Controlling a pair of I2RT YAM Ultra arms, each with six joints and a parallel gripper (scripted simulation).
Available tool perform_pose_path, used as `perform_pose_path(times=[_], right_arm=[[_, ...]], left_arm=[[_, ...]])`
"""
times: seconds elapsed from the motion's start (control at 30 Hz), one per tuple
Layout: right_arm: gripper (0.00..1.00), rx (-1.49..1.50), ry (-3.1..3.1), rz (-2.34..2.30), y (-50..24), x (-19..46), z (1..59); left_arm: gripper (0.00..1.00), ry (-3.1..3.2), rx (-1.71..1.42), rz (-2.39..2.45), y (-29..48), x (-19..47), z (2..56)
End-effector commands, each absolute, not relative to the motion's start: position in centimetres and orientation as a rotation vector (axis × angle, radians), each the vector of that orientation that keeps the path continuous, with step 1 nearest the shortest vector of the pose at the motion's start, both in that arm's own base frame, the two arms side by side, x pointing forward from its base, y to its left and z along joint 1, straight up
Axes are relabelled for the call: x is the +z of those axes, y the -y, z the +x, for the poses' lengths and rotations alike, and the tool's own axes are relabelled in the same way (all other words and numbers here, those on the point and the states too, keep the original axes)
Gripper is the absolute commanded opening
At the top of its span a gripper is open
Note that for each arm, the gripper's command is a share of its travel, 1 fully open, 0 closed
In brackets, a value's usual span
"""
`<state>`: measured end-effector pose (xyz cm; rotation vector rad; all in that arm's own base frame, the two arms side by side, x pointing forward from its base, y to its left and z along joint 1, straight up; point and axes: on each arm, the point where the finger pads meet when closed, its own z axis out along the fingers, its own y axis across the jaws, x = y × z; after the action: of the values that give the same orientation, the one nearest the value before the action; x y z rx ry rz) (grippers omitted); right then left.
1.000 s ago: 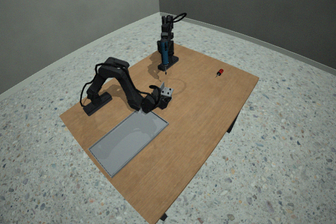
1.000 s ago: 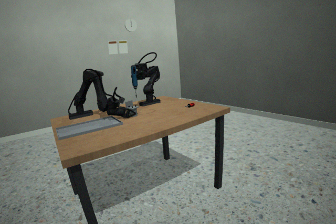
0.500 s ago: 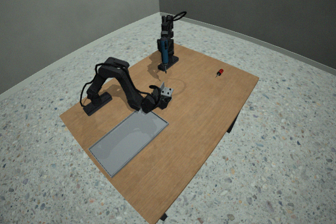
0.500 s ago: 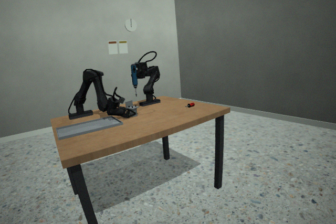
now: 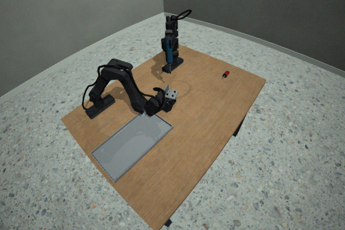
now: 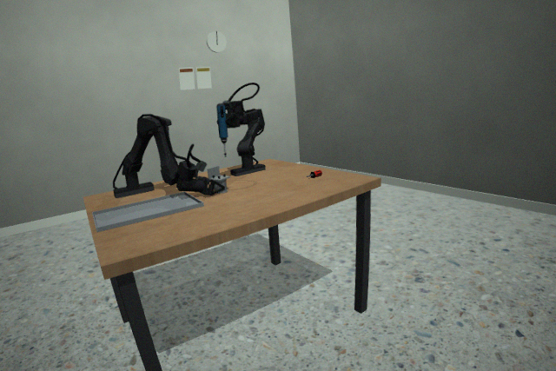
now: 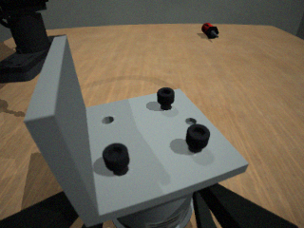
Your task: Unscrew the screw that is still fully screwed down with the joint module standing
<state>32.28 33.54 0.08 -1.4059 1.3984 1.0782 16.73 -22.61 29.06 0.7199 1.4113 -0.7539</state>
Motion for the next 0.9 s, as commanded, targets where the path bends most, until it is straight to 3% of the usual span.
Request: perform_pose_path(times=[0.0, 0.87], right_arm=[[0.59, 1.073, -1.367, -1.399, -33.45, 1.60, 32.65], [0.59, 1.073, -1.367, -1.399, -33.45, 1.60, 32.65]], left_arm=[[0.42, -1.304, -0.785, 0.667, 22.51, 33.33, 16.72], [0.42, -1.295, -0.786, 0.667, 22.65, 33.86, 16.72]])
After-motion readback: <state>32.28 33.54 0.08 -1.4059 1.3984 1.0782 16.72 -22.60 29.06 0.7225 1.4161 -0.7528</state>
